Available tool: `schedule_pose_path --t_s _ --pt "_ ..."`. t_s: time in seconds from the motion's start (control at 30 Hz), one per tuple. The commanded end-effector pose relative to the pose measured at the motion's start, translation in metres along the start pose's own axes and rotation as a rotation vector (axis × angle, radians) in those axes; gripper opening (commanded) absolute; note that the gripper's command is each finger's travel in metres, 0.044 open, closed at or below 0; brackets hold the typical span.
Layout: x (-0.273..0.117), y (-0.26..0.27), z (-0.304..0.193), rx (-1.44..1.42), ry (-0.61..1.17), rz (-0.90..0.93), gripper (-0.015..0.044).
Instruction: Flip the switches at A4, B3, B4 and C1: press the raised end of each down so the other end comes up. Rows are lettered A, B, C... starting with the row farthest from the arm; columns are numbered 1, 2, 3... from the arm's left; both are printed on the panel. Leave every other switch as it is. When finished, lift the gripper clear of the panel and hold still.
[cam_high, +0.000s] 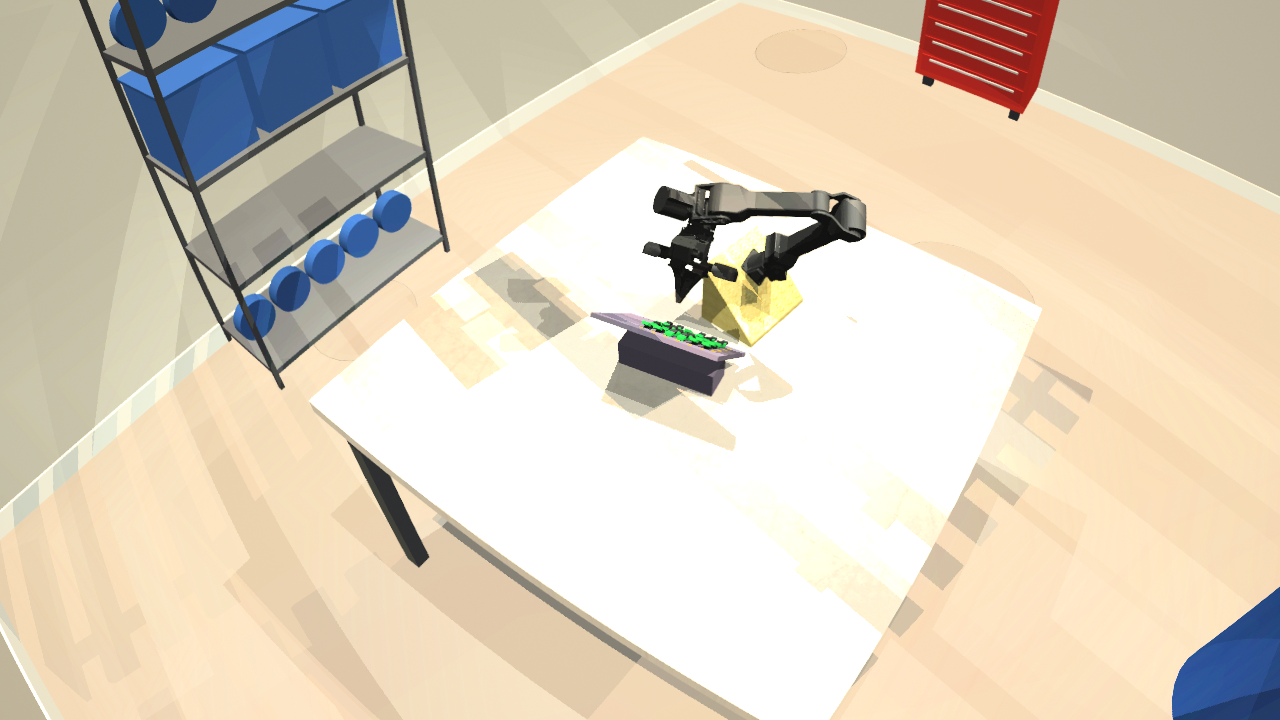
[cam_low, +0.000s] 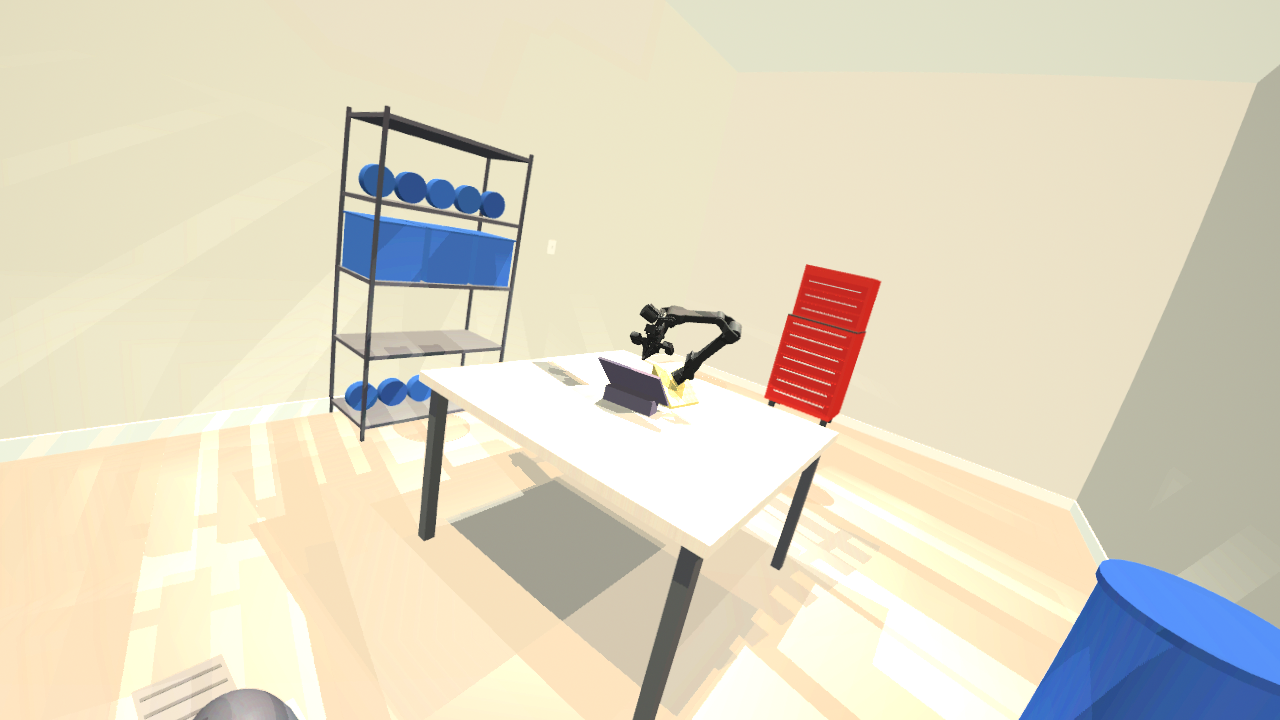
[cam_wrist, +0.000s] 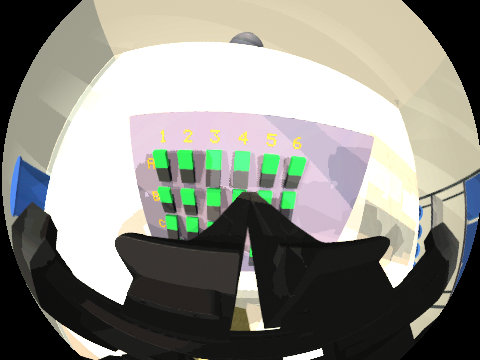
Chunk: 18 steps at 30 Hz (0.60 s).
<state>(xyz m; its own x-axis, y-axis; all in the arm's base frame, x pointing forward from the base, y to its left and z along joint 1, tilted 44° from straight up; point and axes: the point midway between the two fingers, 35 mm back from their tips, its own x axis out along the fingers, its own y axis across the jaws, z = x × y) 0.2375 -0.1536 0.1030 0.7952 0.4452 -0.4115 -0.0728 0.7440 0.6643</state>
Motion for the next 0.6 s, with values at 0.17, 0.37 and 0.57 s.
schedule_pose_path --t_s 0.17,0.37,0.57 --pt "-0.007 0.024 -0.048 -0.008 -0.005 0.006 0.0" --pt "-0.001 0.026 -0.057 -0.007 -0.007 0.003 0.0" --pt "0.029 0.028 -0.056 -0.007 -0.033 0.008 0.0"
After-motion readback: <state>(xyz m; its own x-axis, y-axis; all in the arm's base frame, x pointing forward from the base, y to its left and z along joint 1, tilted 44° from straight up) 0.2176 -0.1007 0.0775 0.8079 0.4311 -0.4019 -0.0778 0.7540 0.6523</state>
